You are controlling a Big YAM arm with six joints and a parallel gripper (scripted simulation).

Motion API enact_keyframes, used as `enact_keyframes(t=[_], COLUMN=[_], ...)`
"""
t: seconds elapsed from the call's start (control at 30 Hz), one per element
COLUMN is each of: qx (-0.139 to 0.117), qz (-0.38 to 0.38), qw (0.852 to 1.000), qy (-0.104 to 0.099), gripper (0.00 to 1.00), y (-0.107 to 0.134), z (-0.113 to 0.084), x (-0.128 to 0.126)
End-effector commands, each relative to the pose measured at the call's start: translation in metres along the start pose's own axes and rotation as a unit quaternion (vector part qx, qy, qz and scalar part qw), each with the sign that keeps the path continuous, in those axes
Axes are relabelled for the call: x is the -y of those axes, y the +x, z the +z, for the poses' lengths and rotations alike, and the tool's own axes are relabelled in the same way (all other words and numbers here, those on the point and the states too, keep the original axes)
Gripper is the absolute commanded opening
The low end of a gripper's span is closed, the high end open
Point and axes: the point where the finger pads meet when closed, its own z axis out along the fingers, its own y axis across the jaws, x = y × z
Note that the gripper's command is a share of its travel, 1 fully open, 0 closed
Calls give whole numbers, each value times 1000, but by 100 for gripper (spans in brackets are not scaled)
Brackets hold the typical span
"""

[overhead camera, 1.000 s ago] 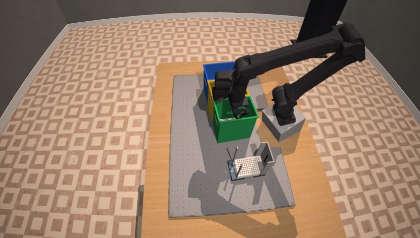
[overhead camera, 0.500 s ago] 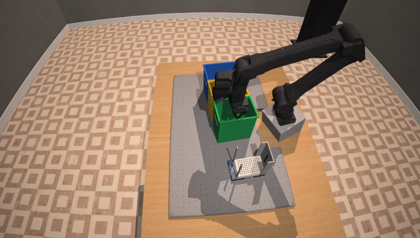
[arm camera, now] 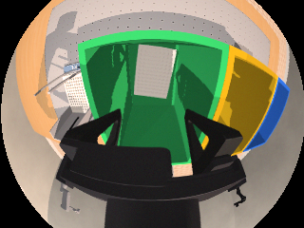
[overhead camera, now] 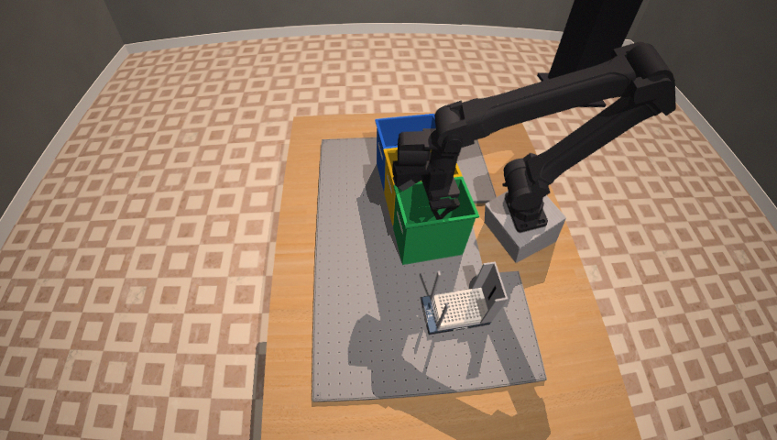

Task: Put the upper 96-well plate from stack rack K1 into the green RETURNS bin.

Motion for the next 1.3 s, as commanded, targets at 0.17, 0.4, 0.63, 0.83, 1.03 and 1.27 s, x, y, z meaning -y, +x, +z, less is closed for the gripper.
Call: enact_keyframes(t=[0.17,0.4,0.63,0.83,1.03,1.27], qx=[29,30,30,31,31,31], qz=[-3,-3,-3,-3,-3,-3], qw=[1000,1000,1000,1000,999,999], qy=[9,8,8,7,7,8], gripper=[82,82,82,82,82,82], y=[-20,-19,-18,-18,-17,-17], z=[-34,-44,-57,-64,-74,-86], x=[4,4,3,3,3,3])
